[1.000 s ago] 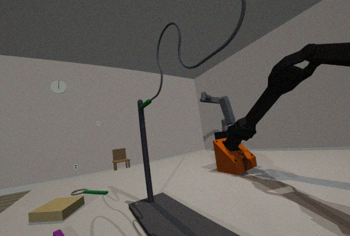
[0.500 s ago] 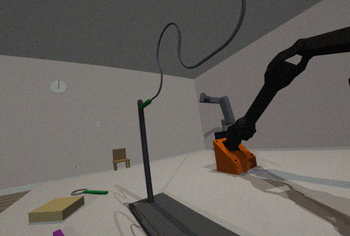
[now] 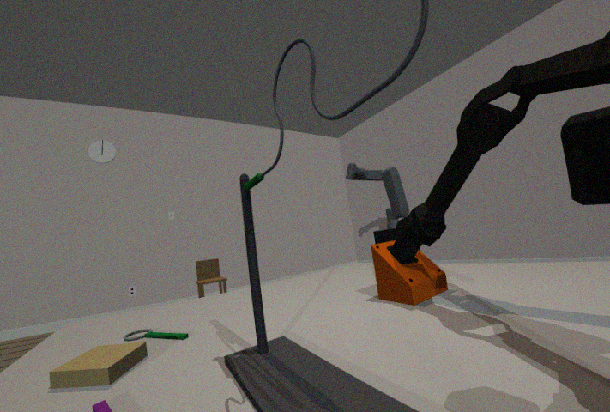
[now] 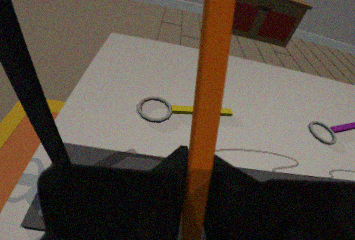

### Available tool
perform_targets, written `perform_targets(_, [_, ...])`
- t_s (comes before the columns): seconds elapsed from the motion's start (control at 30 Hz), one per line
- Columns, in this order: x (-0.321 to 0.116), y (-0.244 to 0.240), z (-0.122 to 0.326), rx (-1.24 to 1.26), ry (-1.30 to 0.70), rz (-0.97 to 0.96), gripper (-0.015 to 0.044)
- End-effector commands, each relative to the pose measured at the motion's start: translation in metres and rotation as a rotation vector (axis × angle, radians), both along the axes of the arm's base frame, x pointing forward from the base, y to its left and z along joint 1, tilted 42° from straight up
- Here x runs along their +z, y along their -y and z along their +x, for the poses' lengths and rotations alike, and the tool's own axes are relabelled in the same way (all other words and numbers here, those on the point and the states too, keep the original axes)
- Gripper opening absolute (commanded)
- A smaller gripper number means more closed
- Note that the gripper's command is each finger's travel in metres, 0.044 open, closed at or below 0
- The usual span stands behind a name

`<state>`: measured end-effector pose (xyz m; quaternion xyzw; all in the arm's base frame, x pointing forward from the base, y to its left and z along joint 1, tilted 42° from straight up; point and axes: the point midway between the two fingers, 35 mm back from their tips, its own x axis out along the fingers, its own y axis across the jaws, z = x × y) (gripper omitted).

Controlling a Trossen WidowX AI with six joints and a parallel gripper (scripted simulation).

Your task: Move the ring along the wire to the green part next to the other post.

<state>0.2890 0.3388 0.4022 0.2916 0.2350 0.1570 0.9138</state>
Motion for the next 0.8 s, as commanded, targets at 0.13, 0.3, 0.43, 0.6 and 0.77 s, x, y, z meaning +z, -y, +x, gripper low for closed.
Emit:
perform_targets(0.13, [-0.013, 0.016, 0.003, -0.010, 0.015, -0.120, -0.0150])
perform_targets(0.3, [-0.021, 0.029, 0.005, -0.017, 0.030, -0.218, -0.0150])
perform_targets(0.43, [-0.026, 0.041, 0.007, -0.023, 0.044, -0.306, -0.0150])
perform_targets(0.6, [-0.032, 0.057, 0.010, -0.031, 0.062, -0.423, -0.0150])
perform_targets(0.77, [-0.034, 0.072, 0.012, -0.038, 0.078, -0.527, -0.0150])
